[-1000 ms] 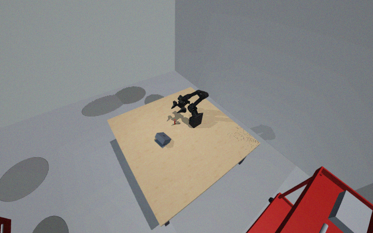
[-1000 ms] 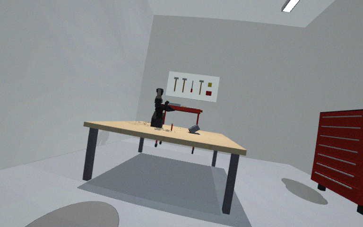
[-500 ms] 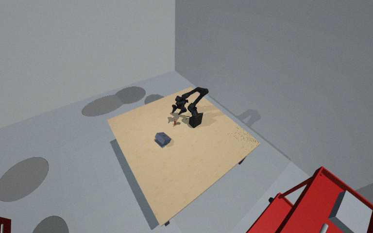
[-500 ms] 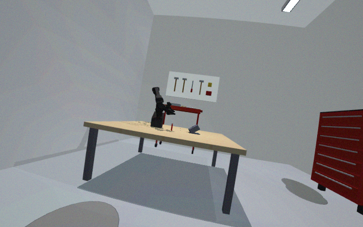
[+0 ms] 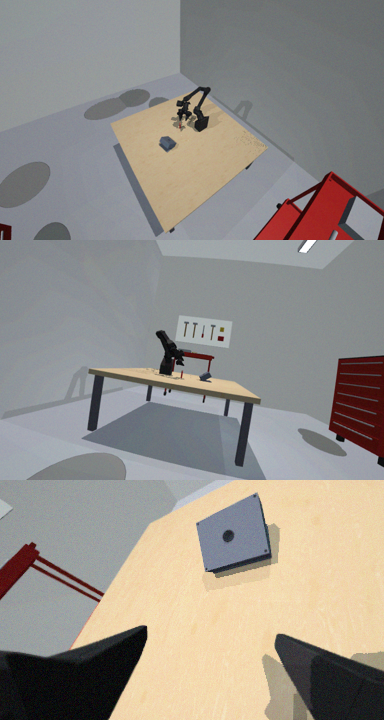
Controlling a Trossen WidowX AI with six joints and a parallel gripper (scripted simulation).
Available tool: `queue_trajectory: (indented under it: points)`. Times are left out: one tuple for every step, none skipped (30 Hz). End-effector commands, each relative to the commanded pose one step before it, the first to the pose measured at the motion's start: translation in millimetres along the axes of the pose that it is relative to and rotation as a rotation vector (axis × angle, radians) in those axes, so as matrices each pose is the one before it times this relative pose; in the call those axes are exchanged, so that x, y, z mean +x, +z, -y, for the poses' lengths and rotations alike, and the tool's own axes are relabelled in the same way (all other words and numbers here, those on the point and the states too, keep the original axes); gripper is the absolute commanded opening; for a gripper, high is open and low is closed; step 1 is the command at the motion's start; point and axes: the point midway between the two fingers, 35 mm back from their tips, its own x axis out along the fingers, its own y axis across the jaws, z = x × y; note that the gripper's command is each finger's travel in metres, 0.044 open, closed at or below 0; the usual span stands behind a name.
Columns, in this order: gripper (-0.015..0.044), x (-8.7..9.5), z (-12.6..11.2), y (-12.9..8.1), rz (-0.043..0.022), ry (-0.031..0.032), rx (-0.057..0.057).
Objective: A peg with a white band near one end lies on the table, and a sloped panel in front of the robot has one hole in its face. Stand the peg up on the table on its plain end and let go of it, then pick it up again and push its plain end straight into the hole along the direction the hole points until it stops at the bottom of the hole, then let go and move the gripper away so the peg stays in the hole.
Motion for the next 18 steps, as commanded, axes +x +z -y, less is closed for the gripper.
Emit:
queue_trajectory:
  points:
    - [0.044, 4.01, 1.61, -7.3, -0.12254, 0.00426, 0.0406]
    - [0.044, 1.18, 0.42, -1.7, -0.03127, -0.00093, 0.0078]
    - [0.044, 1.14, 0.49, -1.61, -0.03115, -0.0021, 0.0071]
    - [0.044, 1.1, 0.57, -1.51, -0.03098, -0.00328, 0.0063]
    - [0.044, 1.05, 0.64, -1.41, -0.03075, -0.00449, 0.0056]
    - [0.044, 1.0, 0.7, -1.3, -0.03047, -0.0057, 0.0048]
    - [0.044, 0.95, 0.77, -1.19, -0.03012, -0.00693, 0.0041]
    - [0.044, 0.89, 0.84, -1.07, -0.02972, -0.00817, 0.0034]
    - [0.044, 0.83, 0.9, -0.95, -0.02926, -0.00941, 0.0028]
    - [0.044, 0.76, 0.97, -0.82, -0.02872, -0.01064, 0.0021]
    - [0.044, 0.69, 1.03, -0.69, -0.02816, -0.01188, 0.0015]
    - [0.044, 0.61, 1.09, -0.55, -0.02752, -0.01312, 0.001]
    - [0.044, 0.53, 1.15, -0.41, -0.02683, -0.01435, 0.0004]
    - [0.044, 0.44, 1.2, -0.26, -0.02608, -0.01556, -0.0001]
    - [0.044, 0.36, 1.26, -0.12, -0.02527, -0.01676, -0.0006]
    - [0.044, 0.26, 1.31, 0.03, -0.02441, -0.01795, -0.0011]
    - [0.044, 0.16, 1.35, 0.19, -0.02349, -0.01912, -0.0015]
    - [0.044, 0.06, 1.4, 0.34, -0.02253, -0.02026, -0.0019]
